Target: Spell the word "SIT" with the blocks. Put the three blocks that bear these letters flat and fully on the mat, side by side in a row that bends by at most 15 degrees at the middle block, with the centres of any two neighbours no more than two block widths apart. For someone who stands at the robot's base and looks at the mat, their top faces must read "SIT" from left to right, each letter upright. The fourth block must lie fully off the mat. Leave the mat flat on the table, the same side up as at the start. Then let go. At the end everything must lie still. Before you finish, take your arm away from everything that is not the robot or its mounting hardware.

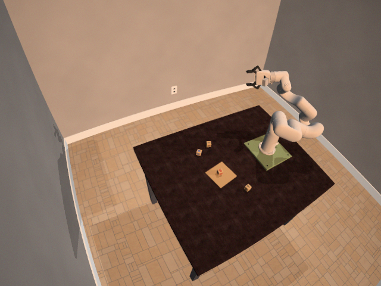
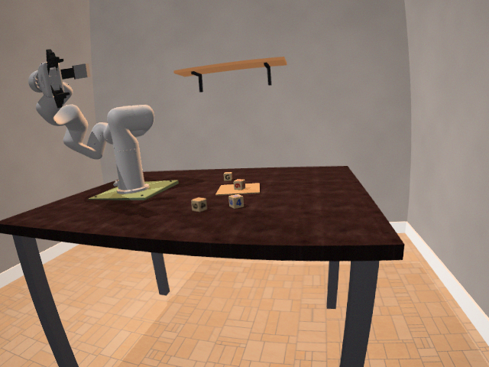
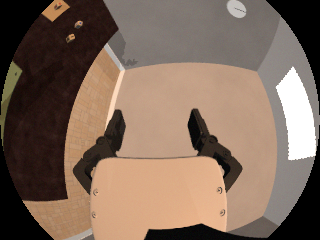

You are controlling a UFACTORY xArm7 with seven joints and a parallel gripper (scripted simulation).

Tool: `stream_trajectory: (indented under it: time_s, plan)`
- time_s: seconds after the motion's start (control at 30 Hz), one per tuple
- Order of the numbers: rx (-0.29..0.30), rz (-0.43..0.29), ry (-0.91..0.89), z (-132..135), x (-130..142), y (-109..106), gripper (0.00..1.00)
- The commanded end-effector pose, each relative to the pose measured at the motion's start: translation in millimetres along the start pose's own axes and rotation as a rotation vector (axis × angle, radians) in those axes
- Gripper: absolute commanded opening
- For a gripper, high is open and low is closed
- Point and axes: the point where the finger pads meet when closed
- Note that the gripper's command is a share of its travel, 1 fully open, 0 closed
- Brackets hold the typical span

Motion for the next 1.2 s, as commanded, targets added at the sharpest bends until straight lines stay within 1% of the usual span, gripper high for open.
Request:
stream_trajectory:
  time_s: [0.0,0.7,0.83,1.03,1.1,1.17]
  plan:
    - [0.000,-0.002,-0.002,1,0,0,1.00]
    - [-0.004,-0.007,-0.024,2,-1,0,1.00]
    - [-0.020,-0.029,-0.117,8,-6,3,1.00]
    - [-0.064,-0.074,-0.352,24,-19,11,1.00]
    - [-0.064,-0.074,-0.352,24,-19,11,1.00]
    - [-0.087,-0.091,-0.470,31,-27,16,1.00]
Point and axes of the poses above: the point where the finger pads meet when closed, its own y axis out along the fingers, its own z axis across the jaws, x = y × z, and after that the axes turned 5 degrees about y, right-handed
